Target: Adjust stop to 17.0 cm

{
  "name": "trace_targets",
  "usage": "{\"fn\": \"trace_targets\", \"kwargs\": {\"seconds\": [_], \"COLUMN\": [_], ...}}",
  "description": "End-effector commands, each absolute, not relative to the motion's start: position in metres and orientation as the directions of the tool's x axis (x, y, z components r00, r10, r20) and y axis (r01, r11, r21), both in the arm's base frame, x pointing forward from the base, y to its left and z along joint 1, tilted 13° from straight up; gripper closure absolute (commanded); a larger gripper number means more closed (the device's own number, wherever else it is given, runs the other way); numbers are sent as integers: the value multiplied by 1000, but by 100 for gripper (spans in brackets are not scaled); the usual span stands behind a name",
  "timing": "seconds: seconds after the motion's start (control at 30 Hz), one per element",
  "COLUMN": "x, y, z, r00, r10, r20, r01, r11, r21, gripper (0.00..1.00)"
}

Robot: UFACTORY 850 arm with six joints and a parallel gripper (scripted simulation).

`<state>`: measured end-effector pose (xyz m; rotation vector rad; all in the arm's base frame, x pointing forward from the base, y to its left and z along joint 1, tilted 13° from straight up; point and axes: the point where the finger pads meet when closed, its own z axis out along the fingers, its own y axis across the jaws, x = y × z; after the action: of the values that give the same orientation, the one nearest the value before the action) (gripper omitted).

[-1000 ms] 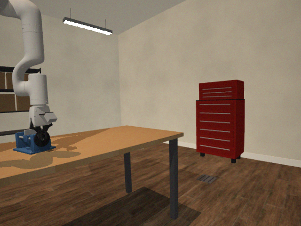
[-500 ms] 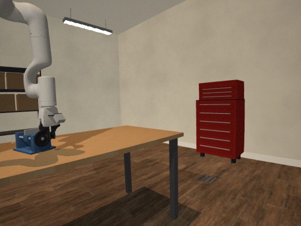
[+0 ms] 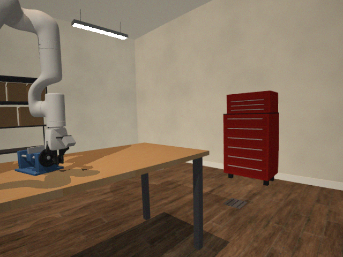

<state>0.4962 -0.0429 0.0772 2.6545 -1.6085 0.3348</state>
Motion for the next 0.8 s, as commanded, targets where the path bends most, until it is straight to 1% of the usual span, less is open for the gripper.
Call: {"fn": "trace_targets", "kwargs": {"seconds": [0.0, 0.77], "x": [495, 479], "y": [-45, -56], "z": [73, 59], "r00": [444, 444], "r10": [-873, -873], "r20": [199, 199], "r01": [-878, -878], "r11": [-469, -469], "r21": [-96, -96], "gripper": [94, 94]}}
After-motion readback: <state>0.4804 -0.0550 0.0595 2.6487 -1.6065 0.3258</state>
